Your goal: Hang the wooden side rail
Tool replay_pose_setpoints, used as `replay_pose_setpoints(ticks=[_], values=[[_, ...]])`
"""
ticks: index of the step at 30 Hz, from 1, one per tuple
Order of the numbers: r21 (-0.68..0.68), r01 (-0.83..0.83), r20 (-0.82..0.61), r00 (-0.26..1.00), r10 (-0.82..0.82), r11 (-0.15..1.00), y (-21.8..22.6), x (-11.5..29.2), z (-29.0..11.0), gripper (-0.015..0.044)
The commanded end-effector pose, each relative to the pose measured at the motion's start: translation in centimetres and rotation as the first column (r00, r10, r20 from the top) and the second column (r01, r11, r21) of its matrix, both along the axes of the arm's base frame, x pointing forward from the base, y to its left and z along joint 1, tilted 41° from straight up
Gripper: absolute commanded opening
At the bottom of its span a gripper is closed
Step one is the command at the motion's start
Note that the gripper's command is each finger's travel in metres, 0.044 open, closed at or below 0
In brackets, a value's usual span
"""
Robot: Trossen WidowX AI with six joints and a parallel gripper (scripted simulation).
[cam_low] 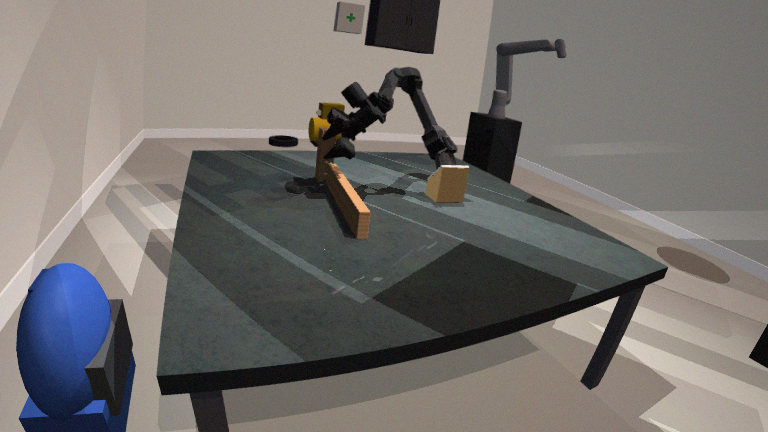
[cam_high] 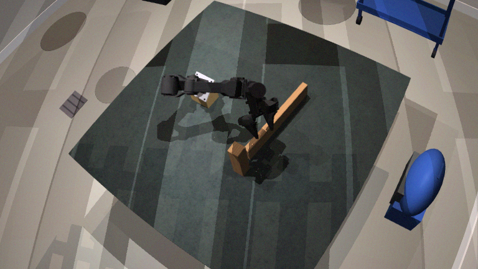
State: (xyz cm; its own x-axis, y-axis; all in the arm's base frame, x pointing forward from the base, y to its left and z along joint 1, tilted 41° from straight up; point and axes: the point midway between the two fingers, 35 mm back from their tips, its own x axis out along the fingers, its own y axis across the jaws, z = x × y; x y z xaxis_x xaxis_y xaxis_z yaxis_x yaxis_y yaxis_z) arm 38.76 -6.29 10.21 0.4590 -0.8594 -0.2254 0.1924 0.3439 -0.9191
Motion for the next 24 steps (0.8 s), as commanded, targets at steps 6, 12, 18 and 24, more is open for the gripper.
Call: replay_pose_setpoints(ticks=[6,12,18,24], values=[[0.112,-0.223,-0.777,0.587,0.226,0.968,0.2,2.2,-1.5,0.044],[0.208,-0.248,-0.884,0.366,0.29,0.946,0.2,1.4,-0.8,0.044],[0.314,-0.237,-0.928,0.127,0.35,0.919,0.2,-0.4,0.4,0.044],[0.377,-0.193,-0.926,-0.055,0.373,0.906,0.1,-2.7,1.4,0.044]])
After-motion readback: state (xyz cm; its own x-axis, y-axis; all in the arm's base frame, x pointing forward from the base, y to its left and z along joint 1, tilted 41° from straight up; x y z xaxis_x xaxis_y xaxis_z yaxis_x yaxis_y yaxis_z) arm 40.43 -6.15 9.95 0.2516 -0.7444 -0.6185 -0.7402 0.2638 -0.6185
